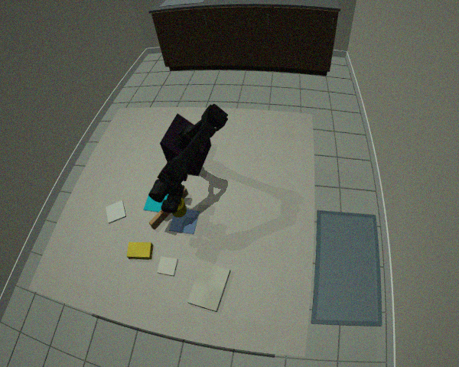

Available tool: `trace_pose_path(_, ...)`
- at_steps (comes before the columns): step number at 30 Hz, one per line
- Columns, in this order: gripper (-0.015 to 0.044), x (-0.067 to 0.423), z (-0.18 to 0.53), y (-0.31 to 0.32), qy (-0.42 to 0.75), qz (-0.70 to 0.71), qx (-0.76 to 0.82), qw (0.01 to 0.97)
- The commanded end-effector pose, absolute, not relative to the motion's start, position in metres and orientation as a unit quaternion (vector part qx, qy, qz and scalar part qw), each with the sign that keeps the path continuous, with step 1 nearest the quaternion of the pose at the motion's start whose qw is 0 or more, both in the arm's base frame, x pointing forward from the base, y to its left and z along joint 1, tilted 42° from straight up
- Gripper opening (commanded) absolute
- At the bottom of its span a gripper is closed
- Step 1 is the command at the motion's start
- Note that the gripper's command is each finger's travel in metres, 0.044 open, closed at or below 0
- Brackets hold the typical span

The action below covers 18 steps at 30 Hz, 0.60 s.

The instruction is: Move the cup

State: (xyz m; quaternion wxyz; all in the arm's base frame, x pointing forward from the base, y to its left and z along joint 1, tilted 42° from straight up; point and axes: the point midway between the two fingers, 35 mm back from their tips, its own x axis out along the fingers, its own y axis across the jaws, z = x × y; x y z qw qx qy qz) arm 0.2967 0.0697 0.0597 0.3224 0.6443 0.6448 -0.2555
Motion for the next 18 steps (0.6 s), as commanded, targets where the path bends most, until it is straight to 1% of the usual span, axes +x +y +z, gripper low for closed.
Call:
trace_pose_path(1, 0.0000, 0.296, 0.058, 0.068, 0.645, -0.256, 0.644, 0.322)
trace_pose_path(18, 0.0000, 0.281, 0.032, 0.037, 0.645, -0.254, 0.644, 0.324)
